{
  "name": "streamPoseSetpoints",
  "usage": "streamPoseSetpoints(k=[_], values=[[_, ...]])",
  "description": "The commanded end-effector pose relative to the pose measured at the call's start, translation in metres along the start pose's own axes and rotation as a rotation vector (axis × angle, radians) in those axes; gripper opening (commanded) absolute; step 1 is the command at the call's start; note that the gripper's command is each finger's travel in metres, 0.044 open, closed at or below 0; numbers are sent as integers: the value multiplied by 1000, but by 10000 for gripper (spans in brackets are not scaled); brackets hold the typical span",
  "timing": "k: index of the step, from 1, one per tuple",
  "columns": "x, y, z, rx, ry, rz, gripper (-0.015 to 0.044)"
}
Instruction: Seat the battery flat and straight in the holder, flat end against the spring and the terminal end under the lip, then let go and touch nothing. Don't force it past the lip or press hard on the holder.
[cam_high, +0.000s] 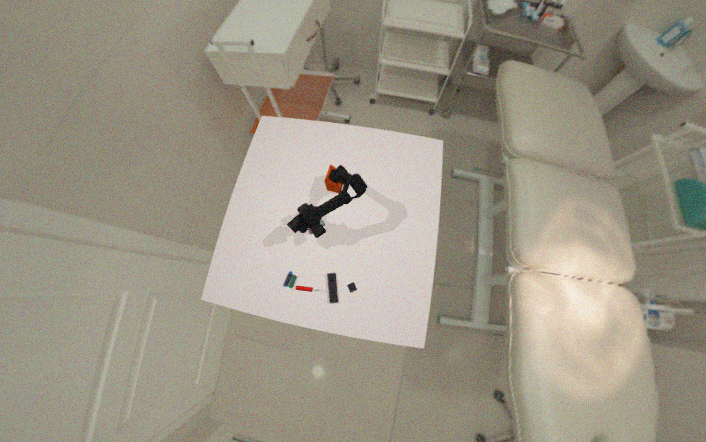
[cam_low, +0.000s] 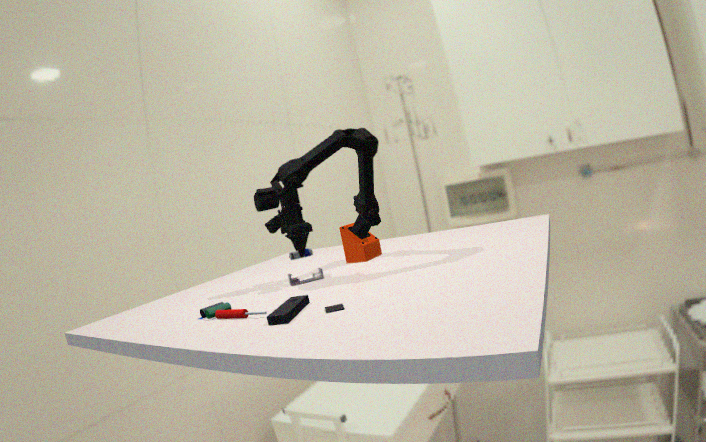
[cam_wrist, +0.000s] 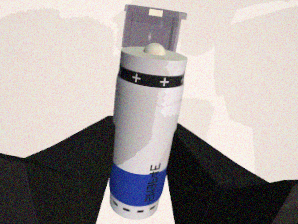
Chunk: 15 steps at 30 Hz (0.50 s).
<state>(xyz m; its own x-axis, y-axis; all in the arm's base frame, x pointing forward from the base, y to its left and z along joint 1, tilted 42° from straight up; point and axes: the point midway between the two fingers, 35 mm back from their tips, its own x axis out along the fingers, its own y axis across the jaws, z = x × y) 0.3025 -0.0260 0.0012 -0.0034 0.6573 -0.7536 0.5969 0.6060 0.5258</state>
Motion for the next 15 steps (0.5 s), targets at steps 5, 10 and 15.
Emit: streamPoseSetpoints(k=[5,10,15], values=[[4,-2,3,14,-32,-6,79],[15,-2,5,14,-91,-14,79],[24,-2,7,14,-150,-17,79]])
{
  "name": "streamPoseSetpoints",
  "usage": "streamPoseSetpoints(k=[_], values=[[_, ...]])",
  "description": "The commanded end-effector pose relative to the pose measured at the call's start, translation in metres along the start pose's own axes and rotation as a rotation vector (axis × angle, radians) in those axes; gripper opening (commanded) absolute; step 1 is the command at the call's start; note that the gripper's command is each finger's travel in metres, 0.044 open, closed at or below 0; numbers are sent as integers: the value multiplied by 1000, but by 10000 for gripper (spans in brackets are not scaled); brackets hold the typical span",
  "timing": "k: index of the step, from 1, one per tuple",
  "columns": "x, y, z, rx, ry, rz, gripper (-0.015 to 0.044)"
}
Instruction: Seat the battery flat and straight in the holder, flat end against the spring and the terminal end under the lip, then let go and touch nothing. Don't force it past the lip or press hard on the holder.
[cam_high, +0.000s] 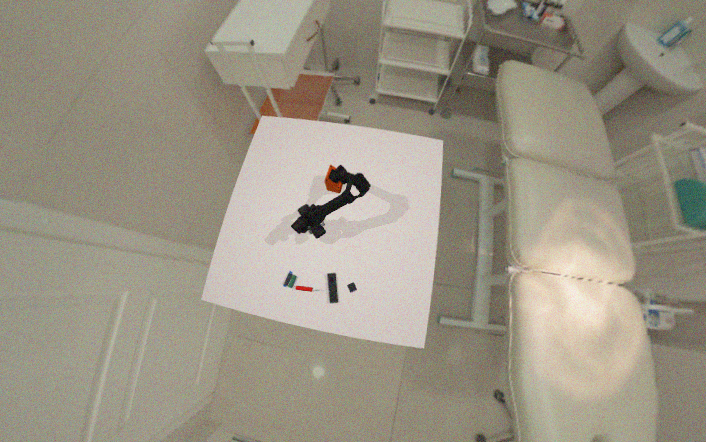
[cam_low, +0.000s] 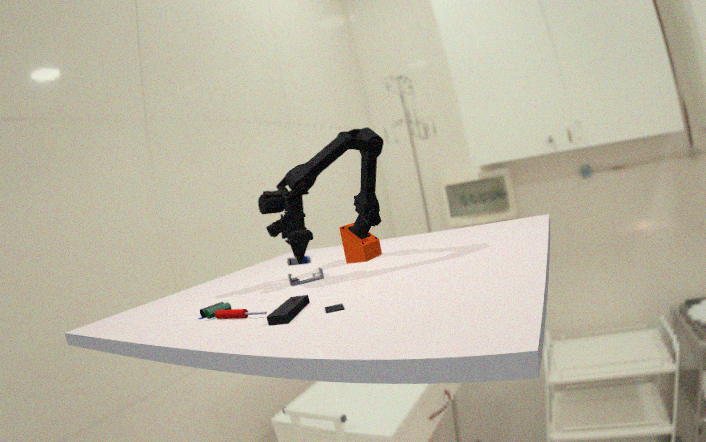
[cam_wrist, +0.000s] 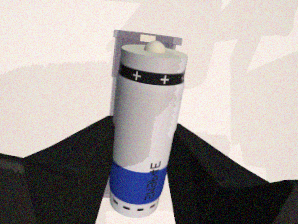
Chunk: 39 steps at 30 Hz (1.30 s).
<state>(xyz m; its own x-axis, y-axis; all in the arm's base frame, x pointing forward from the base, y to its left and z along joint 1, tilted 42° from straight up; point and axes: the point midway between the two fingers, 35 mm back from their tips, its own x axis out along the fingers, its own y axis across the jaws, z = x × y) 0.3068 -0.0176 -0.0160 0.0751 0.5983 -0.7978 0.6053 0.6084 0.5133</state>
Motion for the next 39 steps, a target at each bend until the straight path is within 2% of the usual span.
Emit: streamPoseSetpoints(k=[1,9,39], values=[[8,-1,0,4,-55,-6,79],[20,2,-1,5,-147,-3,79],[33,1,-8,8,-318,-23,79]])
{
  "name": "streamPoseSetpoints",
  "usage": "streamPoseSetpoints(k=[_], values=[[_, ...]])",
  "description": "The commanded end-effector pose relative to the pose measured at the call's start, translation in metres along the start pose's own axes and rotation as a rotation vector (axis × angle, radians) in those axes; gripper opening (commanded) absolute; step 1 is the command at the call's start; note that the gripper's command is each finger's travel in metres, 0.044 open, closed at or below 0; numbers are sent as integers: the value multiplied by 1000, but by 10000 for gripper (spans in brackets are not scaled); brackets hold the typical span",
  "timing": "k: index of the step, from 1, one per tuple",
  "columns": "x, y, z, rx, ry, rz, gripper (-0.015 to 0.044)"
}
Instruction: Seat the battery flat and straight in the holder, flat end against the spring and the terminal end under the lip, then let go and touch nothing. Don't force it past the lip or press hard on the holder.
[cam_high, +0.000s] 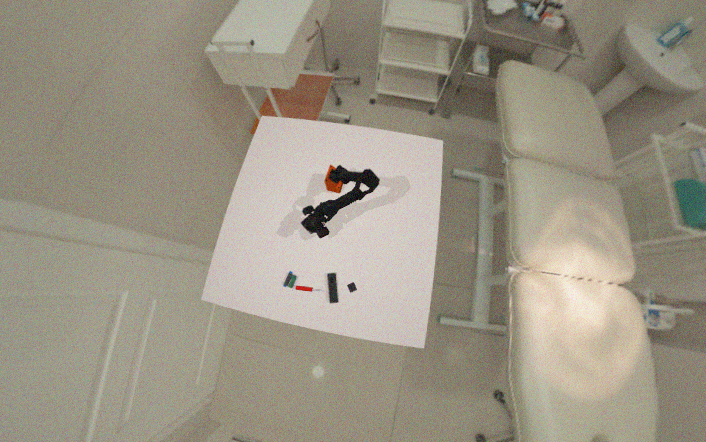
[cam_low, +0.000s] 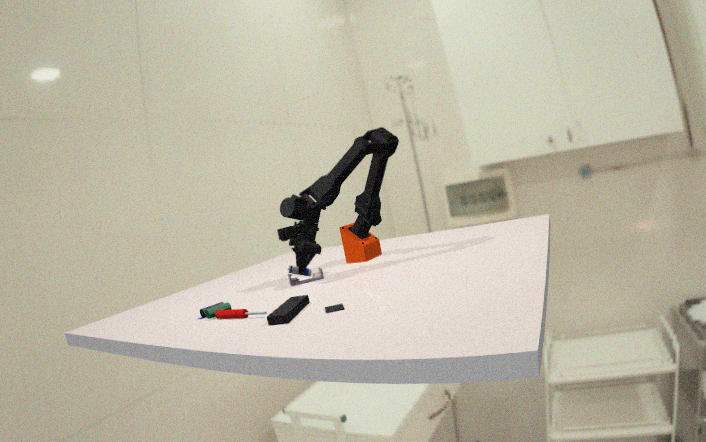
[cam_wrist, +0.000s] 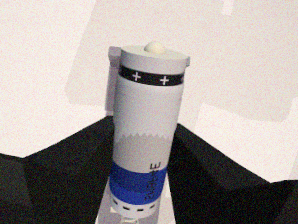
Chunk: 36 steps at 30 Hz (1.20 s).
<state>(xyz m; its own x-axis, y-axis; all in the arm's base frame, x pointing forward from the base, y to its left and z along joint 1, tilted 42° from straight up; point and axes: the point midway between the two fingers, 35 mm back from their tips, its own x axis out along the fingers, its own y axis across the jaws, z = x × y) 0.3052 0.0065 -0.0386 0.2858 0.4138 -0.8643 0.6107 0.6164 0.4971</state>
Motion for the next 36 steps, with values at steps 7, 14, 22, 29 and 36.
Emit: streamPoseSetpoints(k=[7,14,22,29,36], values=[[2,0,-5,9,-79,-4,79],[2,0,-7,14,-125,-5,79],[2,1,-13,15,-126,-5,79],[0,0,-20,15,-126,-4,79],[-2,0,-26,16,-125,-4,79]])
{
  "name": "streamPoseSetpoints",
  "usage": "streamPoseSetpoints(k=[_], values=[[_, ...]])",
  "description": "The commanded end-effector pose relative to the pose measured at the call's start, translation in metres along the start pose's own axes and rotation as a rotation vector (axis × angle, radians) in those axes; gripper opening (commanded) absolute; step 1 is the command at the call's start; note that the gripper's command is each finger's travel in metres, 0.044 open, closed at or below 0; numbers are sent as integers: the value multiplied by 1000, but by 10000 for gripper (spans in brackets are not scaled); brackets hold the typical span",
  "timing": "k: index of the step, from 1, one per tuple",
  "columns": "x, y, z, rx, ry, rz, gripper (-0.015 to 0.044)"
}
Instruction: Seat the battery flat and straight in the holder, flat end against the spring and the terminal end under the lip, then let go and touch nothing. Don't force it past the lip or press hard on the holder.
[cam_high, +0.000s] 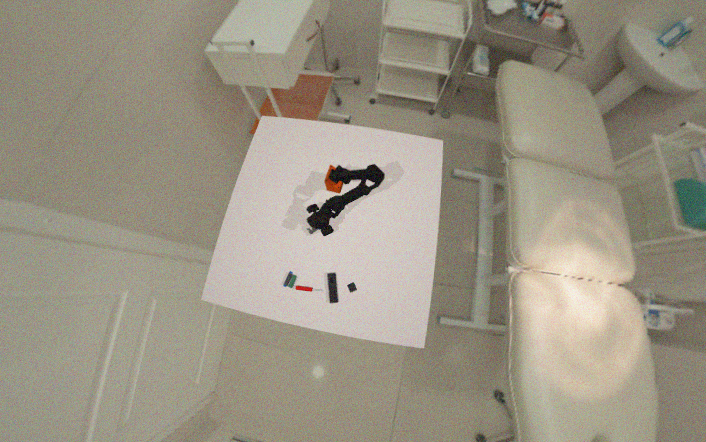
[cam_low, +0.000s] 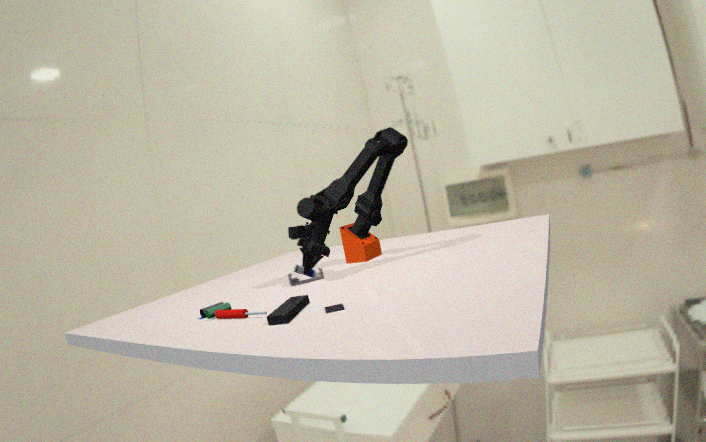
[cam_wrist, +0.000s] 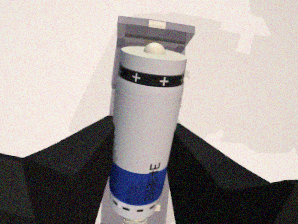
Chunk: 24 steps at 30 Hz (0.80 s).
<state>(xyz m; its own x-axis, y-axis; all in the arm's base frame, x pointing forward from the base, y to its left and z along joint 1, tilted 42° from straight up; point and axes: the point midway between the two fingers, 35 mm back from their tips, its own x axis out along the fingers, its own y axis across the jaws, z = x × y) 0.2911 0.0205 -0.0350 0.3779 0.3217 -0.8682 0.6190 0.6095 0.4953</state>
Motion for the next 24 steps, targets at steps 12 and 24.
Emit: streamPoseSetpoints(k=[12,24], values=[[-3,-2,-9,2,16,-6,79],[1,-3,-8,-12,87,-26,79]])
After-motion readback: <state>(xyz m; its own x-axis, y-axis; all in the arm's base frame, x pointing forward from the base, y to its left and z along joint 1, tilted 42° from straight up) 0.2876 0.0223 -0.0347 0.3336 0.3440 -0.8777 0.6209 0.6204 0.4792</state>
